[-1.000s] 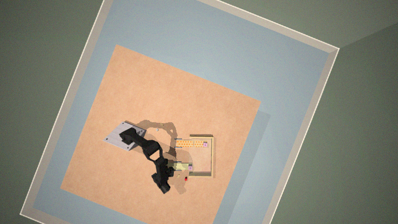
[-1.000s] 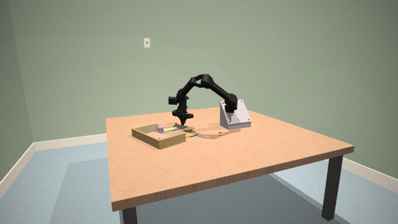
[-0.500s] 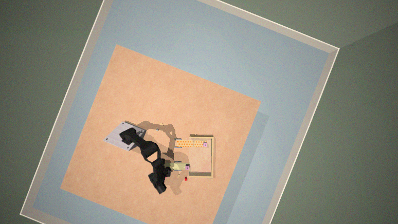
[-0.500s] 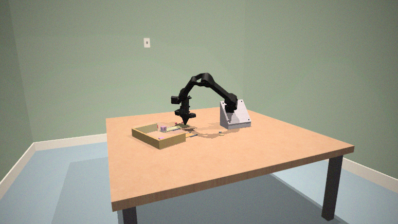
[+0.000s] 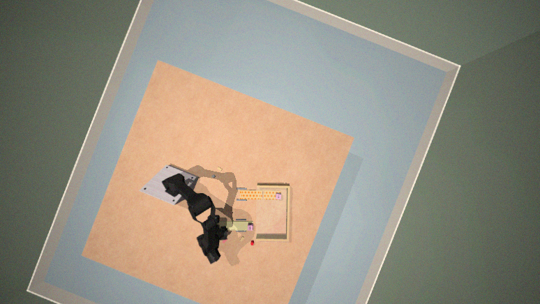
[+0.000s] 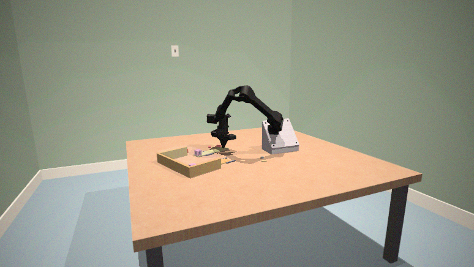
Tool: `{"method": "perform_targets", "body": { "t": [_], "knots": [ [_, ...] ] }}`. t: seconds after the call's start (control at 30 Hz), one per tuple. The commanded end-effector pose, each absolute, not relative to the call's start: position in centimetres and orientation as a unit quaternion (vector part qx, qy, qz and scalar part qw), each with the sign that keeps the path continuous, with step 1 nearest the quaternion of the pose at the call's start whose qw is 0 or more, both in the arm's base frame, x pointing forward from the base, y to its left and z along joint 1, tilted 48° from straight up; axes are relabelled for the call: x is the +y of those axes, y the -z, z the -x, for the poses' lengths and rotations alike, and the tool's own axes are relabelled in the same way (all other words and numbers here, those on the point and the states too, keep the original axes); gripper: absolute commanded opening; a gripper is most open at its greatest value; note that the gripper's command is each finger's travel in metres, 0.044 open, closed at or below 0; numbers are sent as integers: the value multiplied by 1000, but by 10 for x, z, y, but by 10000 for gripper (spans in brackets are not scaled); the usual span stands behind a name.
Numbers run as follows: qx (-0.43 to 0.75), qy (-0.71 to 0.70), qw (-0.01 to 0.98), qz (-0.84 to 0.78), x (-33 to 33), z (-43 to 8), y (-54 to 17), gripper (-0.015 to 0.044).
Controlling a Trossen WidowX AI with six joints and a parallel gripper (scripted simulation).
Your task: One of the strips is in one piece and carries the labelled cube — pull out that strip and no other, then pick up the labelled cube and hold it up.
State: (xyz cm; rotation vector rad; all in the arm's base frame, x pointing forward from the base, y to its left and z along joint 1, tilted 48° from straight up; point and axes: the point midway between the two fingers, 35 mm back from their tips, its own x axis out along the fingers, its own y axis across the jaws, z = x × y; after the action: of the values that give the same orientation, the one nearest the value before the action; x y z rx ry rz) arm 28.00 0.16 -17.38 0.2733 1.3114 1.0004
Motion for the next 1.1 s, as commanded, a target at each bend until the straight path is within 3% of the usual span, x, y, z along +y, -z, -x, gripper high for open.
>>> {"method": "perform_targets", "body": {
  "t": [0.0, 1.07],
  "knots": [
    [590, -446, 662, -123, 2, -266, 179, 0],
    [590, -446, 661, -123, 0, -262, 180, 0]
  ]
}}
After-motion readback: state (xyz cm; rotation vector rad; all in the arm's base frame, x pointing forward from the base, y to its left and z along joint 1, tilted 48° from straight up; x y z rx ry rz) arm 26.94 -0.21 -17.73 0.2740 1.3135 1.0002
